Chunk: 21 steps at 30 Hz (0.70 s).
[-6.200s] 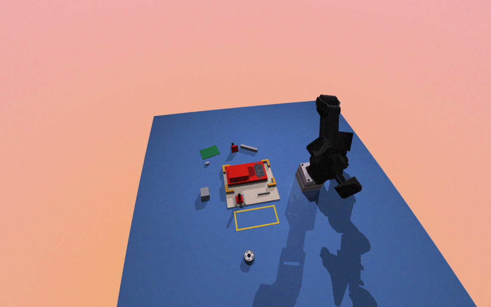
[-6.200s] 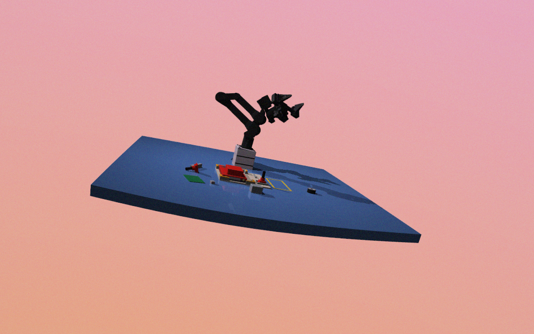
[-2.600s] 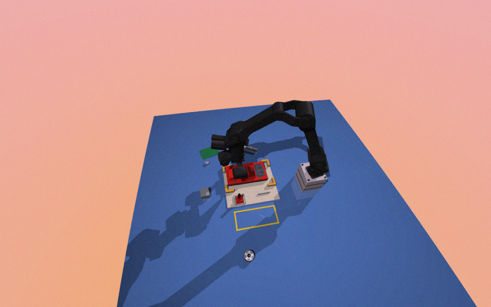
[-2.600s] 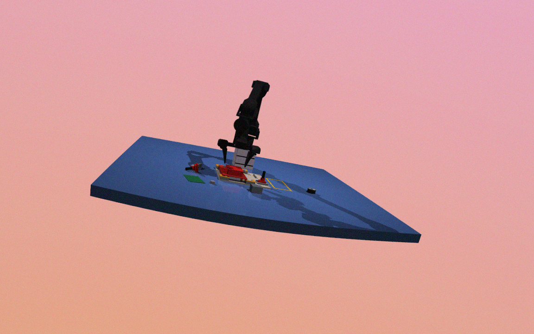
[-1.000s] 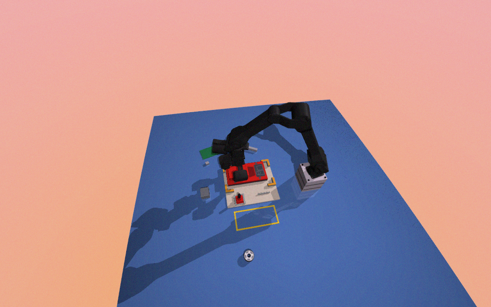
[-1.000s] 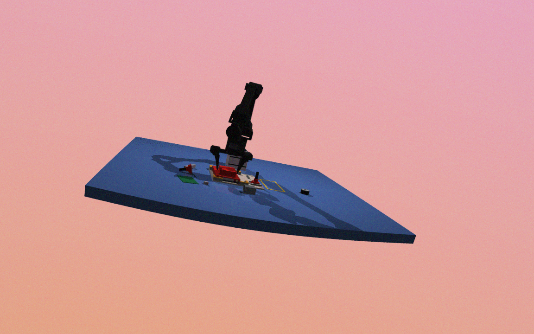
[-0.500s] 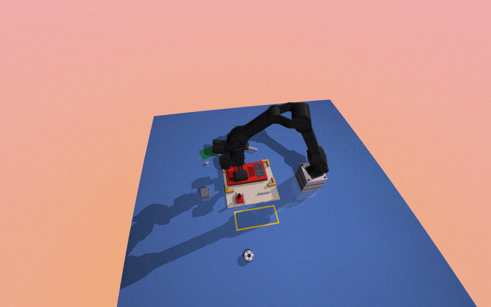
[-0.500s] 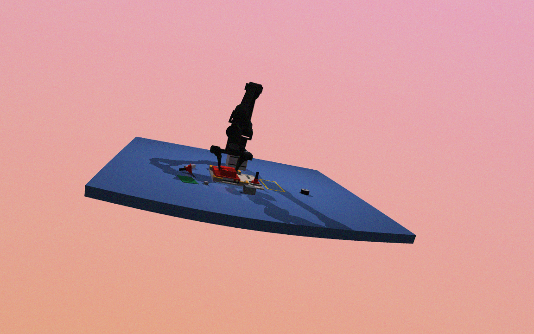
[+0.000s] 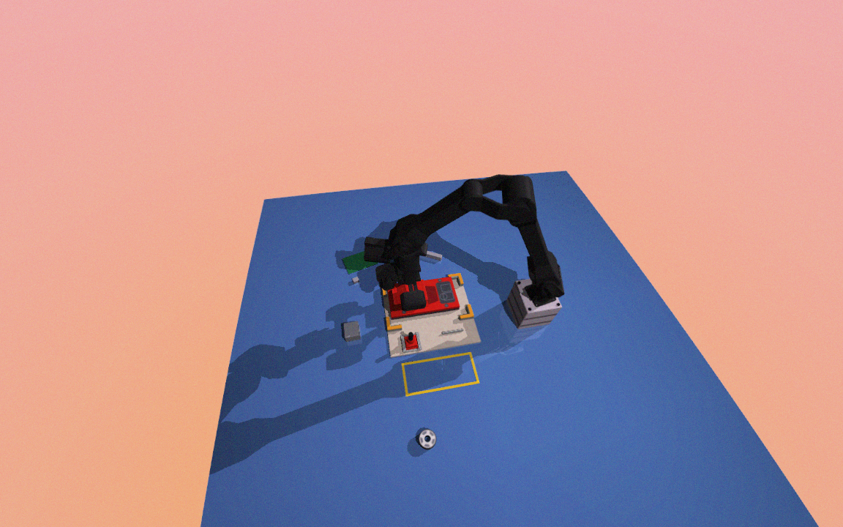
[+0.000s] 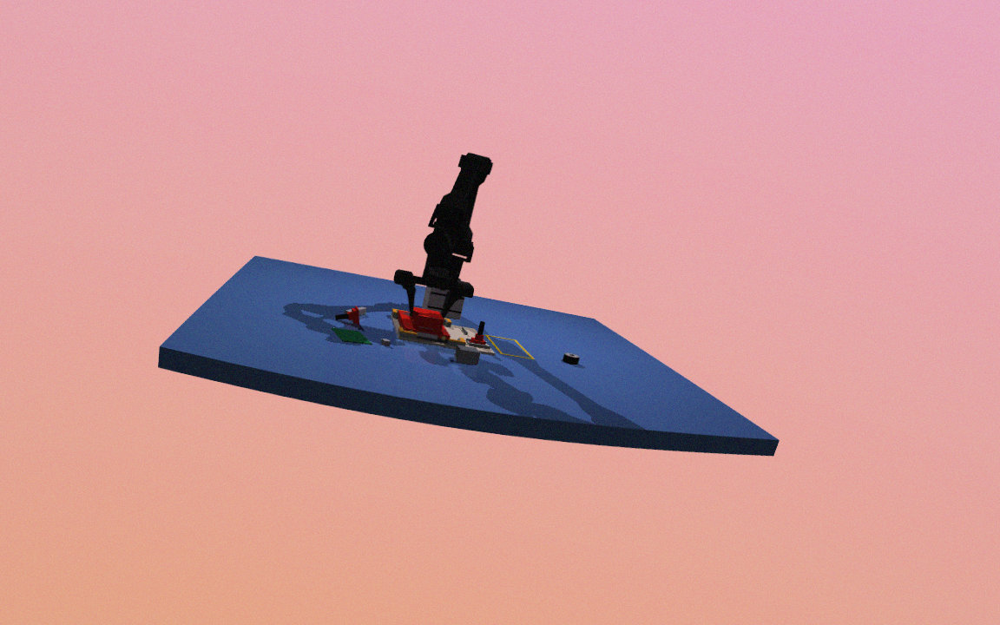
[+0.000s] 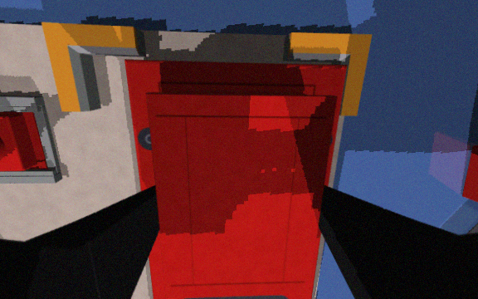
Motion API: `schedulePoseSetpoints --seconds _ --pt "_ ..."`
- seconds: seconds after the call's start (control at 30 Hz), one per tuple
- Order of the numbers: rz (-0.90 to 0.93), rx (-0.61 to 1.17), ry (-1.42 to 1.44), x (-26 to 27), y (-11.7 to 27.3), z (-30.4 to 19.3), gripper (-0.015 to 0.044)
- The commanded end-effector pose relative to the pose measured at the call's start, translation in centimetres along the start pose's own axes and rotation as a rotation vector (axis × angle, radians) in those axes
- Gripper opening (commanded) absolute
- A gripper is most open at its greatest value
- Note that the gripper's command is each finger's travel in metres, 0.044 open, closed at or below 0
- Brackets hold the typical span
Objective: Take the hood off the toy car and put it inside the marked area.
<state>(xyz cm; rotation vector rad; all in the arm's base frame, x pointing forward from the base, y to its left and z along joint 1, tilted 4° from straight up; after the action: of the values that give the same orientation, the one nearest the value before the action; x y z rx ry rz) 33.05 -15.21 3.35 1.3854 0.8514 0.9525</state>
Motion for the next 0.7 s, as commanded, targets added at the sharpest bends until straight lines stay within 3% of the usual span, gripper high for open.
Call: schedulePoseSetpoints --seconds 0.0,0.67 --pt "-0.001 -0.004 0.001 0.0 0.4 0.1 0.0" --pt "-0.001 -0.004 0.001 0.0 1.7 0.1 0.0"
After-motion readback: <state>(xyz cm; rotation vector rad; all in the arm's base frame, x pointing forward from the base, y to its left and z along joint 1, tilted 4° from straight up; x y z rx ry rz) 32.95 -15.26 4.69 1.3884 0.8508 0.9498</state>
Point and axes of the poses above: the point midway between the two fingers, 35 mm back from their tips, its own y axis back along the fingers, its own x axis across the jaws, z = x × y, the point moved 5 cm from there along y, back along the fingers, and after that the axes turned 15 degrees about -y, right-handed, at the moved point
